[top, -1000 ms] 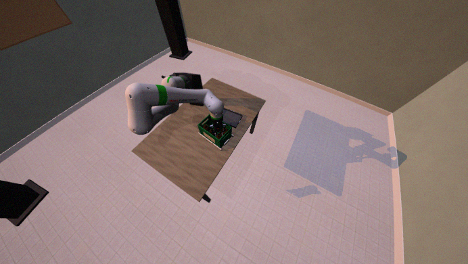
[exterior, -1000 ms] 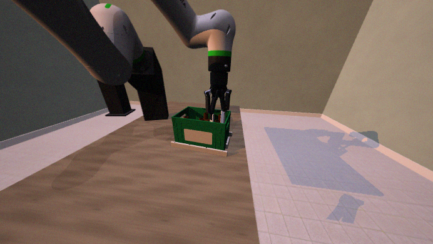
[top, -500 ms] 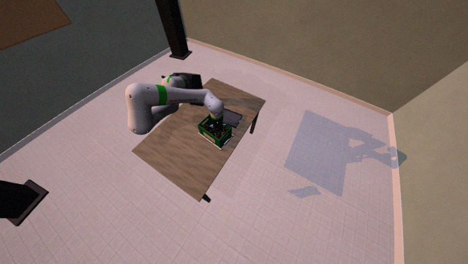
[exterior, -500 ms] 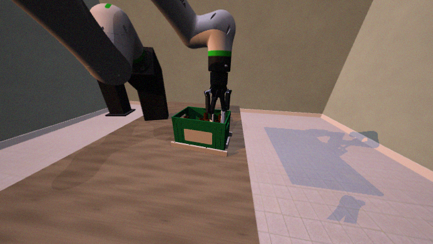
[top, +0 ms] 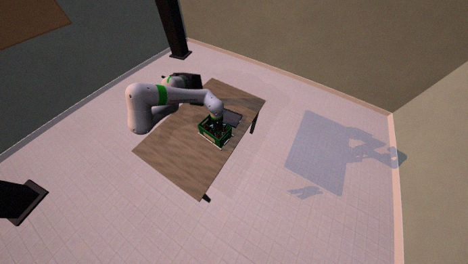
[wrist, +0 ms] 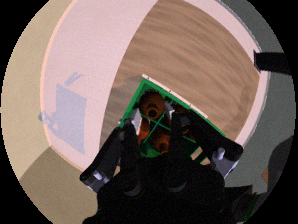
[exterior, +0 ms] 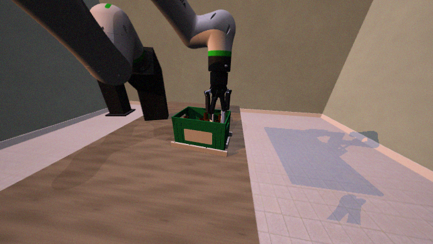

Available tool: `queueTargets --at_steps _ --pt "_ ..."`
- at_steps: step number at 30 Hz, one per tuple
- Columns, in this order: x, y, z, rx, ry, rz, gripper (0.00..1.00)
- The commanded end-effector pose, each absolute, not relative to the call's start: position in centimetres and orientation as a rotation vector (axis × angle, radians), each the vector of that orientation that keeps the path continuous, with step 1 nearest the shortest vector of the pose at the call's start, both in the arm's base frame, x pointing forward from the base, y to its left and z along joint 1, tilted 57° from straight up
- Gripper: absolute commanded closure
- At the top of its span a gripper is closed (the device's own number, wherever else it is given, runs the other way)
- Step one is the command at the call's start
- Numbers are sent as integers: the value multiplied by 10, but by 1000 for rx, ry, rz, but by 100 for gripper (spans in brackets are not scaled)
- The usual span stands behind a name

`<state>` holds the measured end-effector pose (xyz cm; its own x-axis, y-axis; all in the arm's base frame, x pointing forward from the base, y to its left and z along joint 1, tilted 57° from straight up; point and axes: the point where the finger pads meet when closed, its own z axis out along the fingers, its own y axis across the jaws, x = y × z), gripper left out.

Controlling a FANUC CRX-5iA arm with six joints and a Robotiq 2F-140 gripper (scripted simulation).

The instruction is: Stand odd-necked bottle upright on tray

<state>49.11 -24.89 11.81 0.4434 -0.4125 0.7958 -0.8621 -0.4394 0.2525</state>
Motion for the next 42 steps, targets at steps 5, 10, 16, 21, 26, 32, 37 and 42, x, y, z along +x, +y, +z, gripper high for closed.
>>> queueTargets --at_steps 5,10,16,21,26,32,37,42 --pt "491 -247 119 2034 -1064 872 56" --pt "489 -242 123 2034 -1064 872 56" --pt "487 -234 128 2034 -1064 872 56" --pt "483 -222 137 2034 -1064 872 56" --pt "479 -208 147 2034 -1064 872 56" --pt "475 -195 155 2034 -1064 872 56" --pt "473 -187 161 2034 -1064 872 56" --pt "471 -182 164 2034 -1064 872 56"
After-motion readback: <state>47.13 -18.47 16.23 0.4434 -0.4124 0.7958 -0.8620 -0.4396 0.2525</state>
